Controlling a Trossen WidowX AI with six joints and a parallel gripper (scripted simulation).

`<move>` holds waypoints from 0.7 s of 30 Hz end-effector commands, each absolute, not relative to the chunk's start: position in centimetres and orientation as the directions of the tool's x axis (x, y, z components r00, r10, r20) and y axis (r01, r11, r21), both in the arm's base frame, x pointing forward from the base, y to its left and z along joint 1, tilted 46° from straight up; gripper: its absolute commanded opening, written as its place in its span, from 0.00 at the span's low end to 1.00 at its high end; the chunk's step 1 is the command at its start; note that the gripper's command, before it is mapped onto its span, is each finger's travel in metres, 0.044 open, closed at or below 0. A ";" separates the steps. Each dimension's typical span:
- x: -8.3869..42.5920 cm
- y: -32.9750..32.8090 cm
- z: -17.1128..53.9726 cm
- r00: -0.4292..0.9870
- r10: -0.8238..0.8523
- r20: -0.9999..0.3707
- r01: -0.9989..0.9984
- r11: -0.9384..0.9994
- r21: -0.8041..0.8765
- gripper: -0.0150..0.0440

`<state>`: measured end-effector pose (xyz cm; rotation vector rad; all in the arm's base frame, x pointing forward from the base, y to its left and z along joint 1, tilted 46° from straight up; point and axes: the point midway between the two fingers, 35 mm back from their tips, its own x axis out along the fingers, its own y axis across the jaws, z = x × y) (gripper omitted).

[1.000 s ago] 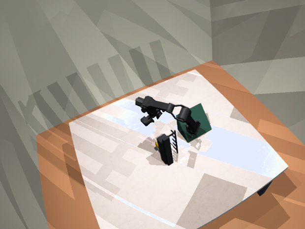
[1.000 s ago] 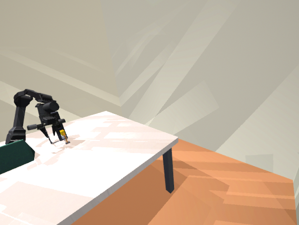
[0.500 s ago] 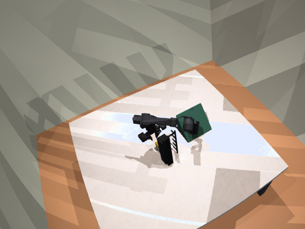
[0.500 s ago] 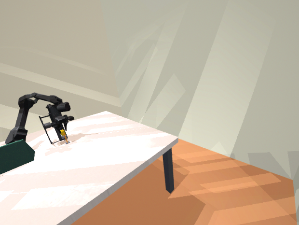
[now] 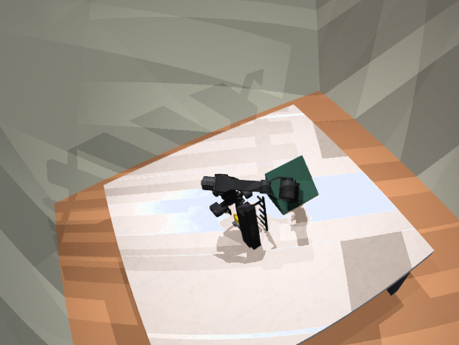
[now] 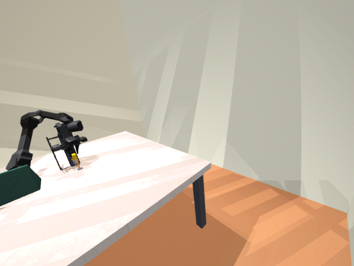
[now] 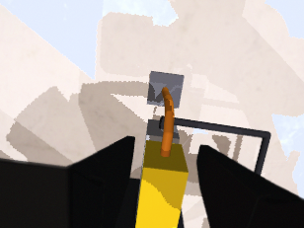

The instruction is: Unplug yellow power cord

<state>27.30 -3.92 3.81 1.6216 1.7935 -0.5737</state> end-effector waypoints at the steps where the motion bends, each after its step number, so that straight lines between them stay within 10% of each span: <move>1: 27.0 -3.3 4.3 -0.033 0.707 -0.706 0.986 0.140 0.094 0.53; 21: 26.7 -1.7 5.1 -0.033 0.708 -0.705 0.986 0.140 0.094 0.53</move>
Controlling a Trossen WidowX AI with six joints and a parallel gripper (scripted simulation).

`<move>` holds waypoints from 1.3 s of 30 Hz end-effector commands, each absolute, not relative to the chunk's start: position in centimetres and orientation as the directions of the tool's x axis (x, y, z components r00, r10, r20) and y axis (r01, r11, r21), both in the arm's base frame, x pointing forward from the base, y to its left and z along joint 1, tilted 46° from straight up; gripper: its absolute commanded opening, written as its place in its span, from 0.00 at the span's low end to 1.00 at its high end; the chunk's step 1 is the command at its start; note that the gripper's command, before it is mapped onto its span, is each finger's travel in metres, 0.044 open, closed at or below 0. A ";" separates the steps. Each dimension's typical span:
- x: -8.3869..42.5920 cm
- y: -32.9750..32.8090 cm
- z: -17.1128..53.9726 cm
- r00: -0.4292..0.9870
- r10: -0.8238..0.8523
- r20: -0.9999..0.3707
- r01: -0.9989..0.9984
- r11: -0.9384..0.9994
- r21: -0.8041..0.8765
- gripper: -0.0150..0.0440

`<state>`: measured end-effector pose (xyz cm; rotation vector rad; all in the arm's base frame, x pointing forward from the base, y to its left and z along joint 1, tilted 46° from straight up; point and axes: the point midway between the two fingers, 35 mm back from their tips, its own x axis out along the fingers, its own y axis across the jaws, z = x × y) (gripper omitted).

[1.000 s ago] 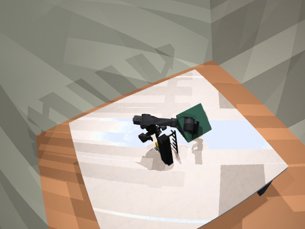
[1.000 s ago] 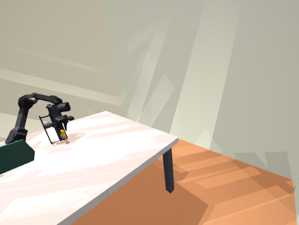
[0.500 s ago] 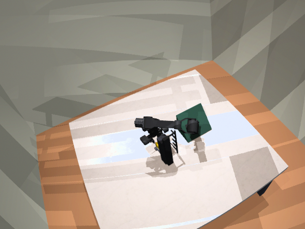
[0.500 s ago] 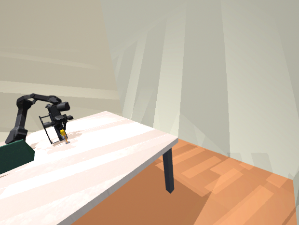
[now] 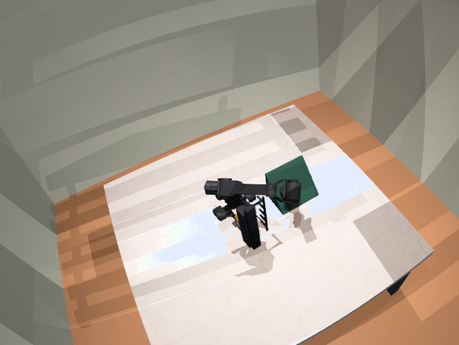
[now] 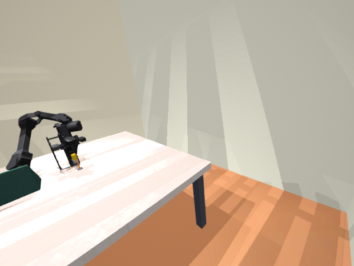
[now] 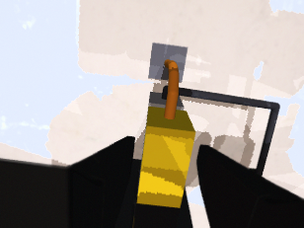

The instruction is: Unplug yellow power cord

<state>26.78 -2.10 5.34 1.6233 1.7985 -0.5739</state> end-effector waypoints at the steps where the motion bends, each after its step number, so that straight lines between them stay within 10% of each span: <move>1: 26.7 -1.6 5.0 -0.033 0.708 -0.705 0.986 0.140 0.094 0.53; 20: 26.7 -1.5 4.8 -0.033 0.706 -0.708 0.985 0.142 0.097 0.26; 39: 27.4 -3.3 3.1 -0.032 0.704 -0.709 0.985 0.141 0.096 0.25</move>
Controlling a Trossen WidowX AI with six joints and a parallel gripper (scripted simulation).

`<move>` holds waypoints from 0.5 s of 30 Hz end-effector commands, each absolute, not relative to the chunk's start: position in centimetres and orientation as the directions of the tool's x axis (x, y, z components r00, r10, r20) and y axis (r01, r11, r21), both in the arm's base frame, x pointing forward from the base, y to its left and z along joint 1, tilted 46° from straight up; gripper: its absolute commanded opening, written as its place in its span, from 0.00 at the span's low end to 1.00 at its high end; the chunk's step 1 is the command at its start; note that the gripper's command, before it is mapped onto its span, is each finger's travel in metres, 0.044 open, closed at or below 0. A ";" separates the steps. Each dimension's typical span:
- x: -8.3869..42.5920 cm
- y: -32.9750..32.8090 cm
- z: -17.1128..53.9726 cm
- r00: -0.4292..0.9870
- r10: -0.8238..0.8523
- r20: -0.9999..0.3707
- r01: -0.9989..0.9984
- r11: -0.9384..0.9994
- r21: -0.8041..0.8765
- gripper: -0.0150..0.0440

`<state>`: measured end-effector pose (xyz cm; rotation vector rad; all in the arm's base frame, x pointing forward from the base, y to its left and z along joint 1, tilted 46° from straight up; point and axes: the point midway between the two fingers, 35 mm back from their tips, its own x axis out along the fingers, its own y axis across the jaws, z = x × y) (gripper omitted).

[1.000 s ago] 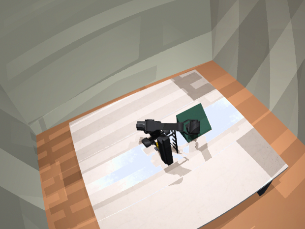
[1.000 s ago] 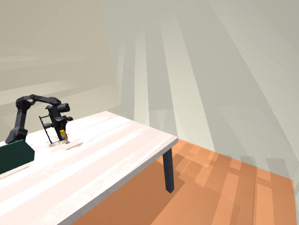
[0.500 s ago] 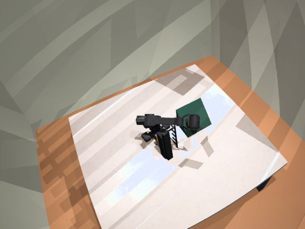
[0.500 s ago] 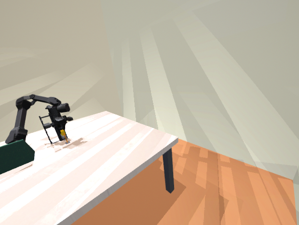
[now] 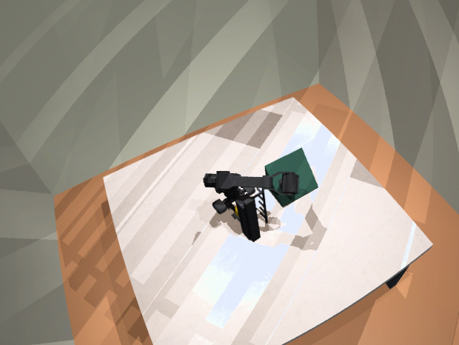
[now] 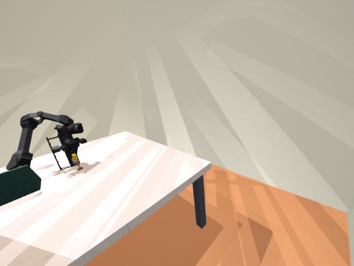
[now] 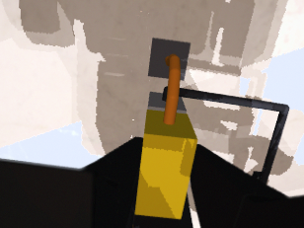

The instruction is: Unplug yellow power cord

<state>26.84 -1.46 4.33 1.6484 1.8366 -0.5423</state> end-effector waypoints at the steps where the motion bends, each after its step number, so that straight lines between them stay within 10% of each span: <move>1: 27.4 -3.5 3.0 -0.032 0.704 -0.709 0.985 0.141 0.096 0.25; 15: 27.7 -5.3 1.6 -0.032 0.704 -0.710 0.985 0.140 0.095 0.25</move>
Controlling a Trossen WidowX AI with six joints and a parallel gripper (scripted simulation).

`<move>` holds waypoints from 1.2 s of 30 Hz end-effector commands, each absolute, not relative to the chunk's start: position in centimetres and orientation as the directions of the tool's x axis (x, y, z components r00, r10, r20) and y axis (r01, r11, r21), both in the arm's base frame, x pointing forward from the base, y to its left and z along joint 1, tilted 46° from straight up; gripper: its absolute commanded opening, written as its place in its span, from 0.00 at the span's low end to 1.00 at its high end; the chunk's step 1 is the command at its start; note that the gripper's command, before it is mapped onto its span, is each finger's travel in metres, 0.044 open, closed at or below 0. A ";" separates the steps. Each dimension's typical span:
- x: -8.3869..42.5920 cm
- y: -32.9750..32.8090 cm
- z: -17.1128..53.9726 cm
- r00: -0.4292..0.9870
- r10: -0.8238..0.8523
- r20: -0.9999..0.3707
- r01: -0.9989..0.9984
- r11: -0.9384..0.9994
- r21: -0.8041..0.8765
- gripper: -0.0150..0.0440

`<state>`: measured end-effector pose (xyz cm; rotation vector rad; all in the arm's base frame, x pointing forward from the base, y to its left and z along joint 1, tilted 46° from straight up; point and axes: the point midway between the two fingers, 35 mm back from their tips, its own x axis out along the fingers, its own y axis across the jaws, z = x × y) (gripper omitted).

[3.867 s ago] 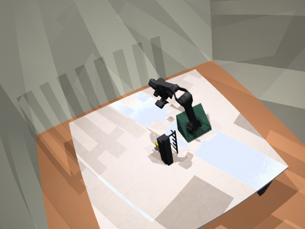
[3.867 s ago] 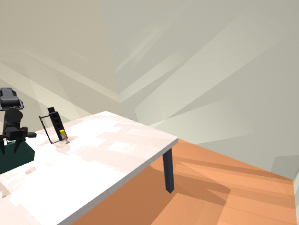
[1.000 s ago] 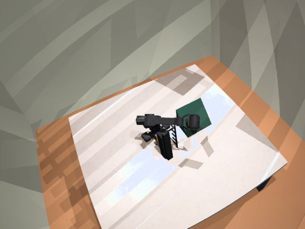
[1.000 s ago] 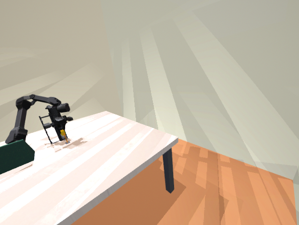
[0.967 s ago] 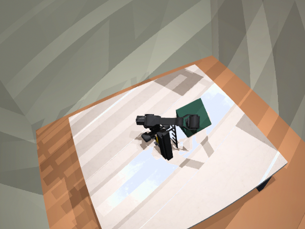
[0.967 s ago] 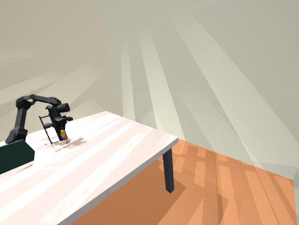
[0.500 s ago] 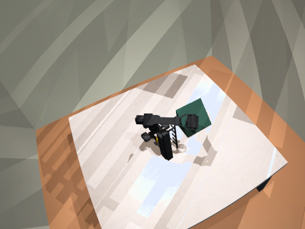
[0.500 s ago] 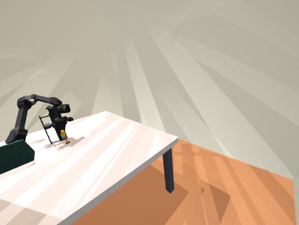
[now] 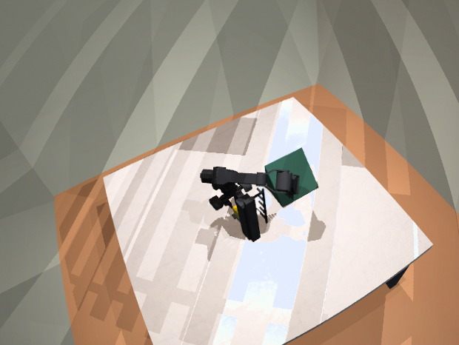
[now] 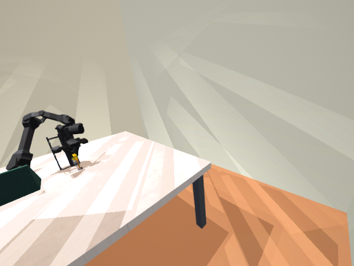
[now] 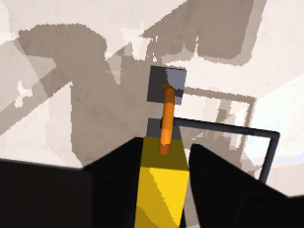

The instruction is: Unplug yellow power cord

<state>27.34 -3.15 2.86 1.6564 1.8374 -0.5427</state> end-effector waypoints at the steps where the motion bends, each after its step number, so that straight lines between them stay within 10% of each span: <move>1: 27.7 -5.4 1.5 -0.032 0.704 -0.710 0.985 0.140 0.095 0.25; 7: 27.7 -6.1 0.9 -0.032 0.704 -0.710 0.986 0.140 0.095 0.25; 13: 27.6 -4.8 1.5 -0.044 0.704 -0.709 0.982 0.162 0.099 0.52; 36: 27.5 -4.9 2.7 -0.032 0.706 -0.707 0.986 0.140 0.095 0.53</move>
